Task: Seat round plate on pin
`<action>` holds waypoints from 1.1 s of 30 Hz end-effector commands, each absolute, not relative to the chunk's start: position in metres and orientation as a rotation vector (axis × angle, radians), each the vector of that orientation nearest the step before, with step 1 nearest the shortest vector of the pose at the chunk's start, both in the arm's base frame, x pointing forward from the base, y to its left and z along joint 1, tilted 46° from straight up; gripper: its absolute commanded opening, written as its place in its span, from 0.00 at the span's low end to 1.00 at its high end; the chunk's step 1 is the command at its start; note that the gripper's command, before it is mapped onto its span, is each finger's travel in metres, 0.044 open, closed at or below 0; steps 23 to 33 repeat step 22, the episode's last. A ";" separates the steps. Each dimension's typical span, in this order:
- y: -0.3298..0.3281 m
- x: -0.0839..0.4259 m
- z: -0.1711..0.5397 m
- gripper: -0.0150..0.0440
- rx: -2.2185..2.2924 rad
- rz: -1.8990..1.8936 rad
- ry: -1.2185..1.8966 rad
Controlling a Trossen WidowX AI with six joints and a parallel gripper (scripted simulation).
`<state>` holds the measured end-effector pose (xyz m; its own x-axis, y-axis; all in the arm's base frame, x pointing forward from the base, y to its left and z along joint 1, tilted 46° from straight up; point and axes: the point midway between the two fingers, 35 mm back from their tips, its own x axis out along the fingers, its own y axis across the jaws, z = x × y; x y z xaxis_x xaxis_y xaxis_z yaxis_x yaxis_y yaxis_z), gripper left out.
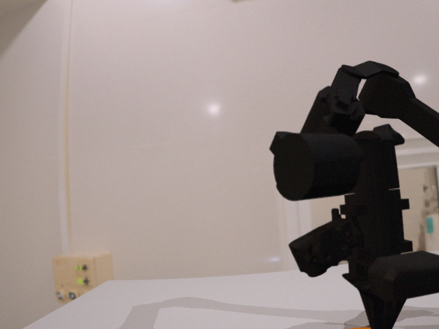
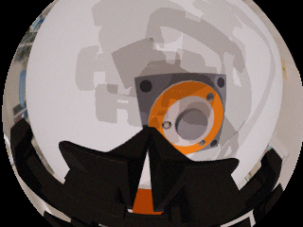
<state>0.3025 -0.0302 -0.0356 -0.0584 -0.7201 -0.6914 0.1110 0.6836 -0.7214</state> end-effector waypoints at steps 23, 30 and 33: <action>-0.011 0.304 -0.018 0.25 -0.531 -0.726 1.475; -0.011 0.304 -0.018 0.25 -0.531 -0.726 1.475; -0.011 0.304 -0.018 0.25 -0.531 -0.726 1.475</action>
